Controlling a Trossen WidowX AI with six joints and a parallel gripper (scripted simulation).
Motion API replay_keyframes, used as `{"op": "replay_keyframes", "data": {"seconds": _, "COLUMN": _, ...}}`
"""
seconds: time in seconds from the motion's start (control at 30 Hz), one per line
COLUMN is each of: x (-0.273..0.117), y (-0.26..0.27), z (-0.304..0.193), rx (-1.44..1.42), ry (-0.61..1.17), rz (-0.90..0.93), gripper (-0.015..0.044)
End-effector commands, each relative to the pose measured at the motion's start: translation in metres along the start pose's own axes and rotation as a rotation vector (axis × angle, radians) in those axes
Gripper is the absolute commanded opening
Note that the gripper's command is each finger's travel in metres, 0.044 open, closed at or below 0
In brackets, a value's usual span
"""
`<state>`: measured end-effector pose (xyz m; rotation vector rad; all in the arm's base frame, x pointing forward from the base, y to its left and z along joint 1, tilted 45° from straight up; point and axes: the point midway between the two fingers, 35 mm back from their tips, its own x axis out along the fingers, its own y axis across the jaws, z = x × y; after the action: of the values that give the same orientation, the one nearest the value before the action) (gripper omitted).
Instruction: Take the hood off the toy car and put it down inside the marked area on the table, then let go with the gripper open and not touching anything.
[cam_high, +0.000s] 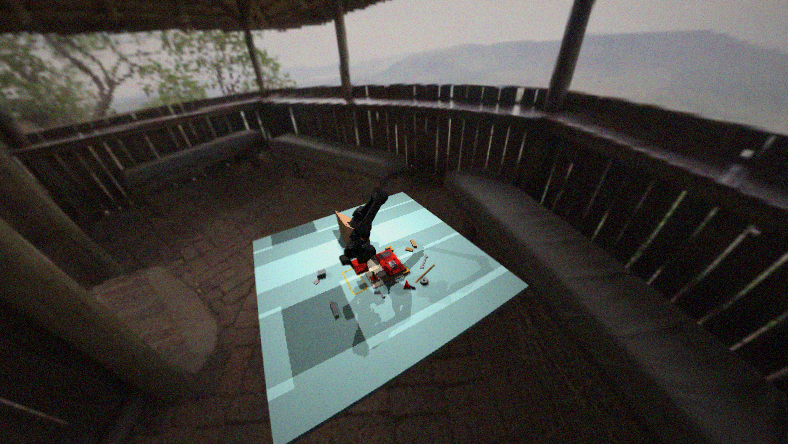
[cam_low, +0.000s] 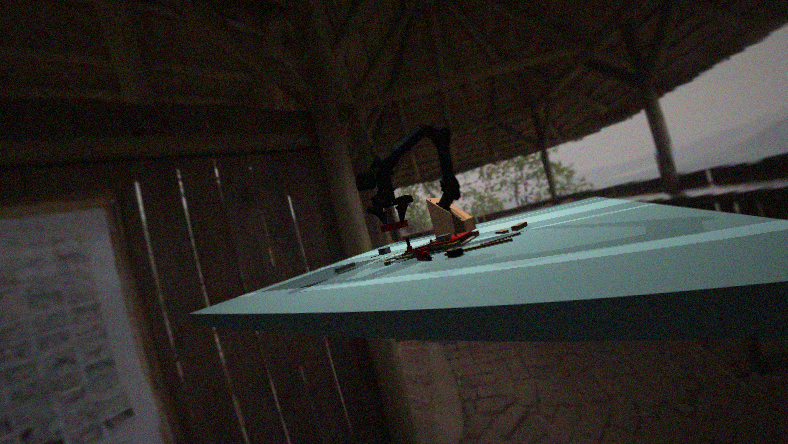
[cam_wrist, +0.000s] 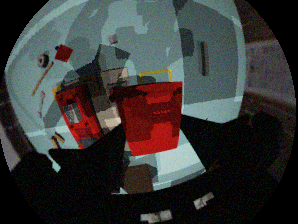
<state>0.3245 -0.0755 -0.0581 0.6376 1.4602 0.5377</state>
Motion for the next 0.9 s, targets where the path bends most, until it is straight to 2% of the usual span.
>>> {"op": "replay_keyframes", "data": {"seconds": 0.0, "x": 0.002, "y": -0.022, "z": -0.009, "rx": -0.004, "ry": 0.007, "rz": 0.005, "gripper": 0.0}}
{"op": "replay_keyframes", "data": {"seconds": 0.17, "x": 0.003, "y": -0.044, "z": -0.02, "rx": -0.007, "ry": 0.008, "rz": 0.015, "gripper": 0.0}}
{"op": "replay_keyframes", "data": {"seconds": 0.87, "x": 0.019, "y": -0.045, "z": -0.019, "rx": -0.007, "ry": 0.007, "rz": 0.014, "gripper": 0.0}}
